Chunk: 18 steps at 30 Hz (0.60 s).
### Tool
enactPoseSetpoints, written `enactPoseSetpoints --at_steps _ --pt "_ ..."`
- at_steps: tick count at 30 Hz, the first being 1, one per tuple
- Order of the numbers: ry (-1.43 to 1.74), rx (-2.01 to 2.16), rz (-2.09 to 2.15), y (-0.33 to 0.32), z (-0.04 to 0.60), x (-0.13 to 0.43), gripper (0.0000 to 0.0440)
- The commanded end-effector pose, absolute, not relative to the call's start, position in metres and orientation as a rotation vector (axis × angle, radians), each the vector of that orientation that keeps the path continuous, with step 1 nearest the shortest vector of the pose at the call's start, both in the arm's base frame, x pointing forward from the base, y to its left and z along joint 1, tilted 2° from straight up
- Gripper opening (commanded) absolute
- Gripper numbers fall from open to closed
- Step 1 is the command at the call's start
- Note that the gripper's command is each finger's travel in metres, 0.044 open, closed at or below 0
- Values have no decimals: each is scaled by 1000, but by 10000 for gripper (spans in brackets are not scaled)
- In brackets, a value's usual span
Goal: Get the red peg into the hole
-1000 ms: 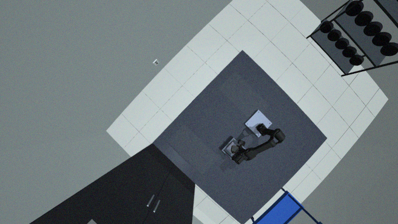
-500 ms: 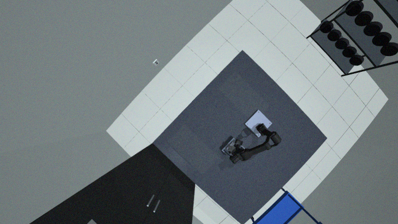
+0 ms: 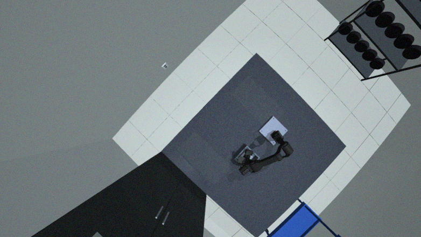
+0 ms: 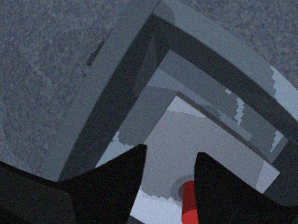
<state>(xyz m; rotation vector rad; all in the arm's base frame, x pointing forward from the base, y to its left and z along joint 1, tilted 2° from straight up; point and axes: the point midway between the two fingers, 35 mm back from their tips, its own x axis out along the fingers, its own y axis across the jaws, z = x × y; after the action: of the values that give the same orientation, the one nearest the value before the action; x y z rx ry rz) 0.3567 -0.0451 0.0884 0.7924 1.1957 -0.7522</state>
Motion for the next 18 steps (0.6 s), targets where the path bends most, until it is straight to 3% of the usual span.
enactPoseSetpoints --at_steps 1,18 --pt "1223 783 -744 -48 87 363 128" --pt "1297 762 -743 -71 84 378 109"
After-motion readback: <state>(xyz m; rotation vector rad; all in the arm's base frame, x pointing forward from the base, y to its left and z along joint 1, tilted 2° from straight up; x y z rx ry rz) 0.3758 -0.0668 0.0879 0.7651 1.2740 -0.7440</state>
